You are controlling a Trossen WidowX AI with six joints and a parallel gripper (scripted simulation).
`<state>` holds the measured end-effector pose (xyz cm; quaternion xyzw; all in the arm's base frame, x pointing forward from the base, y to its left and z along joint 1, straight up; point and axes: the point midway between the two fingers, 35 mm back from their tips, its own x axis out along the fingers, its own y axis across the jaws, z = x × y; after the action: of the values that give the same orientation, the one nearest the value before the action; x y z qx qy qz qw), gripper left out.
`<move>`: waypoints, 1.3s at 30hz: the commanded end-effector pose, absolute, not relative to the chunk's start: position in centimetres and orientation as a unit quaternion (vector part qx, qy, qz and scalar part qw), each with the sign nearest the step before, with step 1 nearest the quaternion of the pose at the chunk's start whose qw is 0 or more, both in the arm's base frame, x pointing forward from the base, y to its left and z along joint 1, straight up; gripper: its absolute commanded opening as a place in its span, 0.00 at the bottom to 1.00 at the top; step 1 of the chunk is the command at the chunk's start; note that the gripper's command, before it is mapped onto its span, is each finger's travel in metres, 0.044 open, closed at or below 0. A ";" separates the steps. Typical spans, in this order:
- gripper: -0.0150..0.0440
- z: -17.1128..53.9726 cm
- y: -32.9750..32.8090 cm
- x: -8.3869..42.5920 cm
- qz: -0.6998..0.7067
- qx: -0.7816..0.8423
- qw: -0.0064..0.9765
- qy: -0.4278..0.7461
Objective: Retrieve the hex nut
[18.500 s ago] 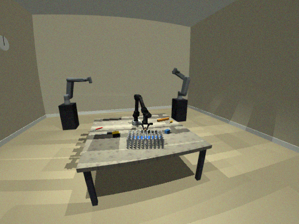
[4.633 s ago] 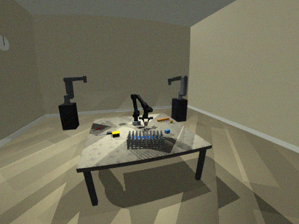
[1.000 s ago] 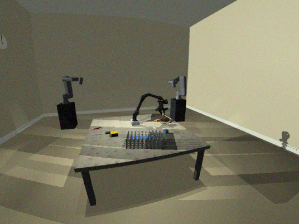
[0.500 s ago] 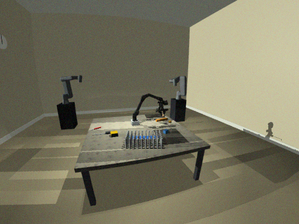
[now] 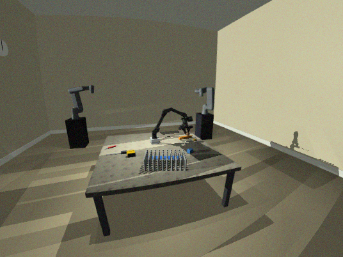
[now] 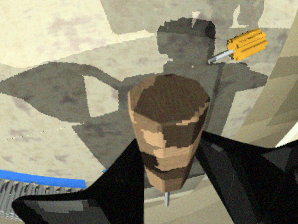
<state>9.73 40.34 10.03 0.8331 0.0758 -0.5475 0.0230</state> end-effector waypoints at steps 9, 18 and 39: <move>0.25 8.7 40.3 9.8 -0.544 0.835 0.023 0.072; 0.25 7.8 40.4 9.8 -0.544 0.835 0.023 0.072; 0.25 5.8 40.4 9.8 -0.544 0.835 0.023 0.072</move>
<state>9.73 40.53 6.17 0.8330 0.0758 -0.5475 0.0230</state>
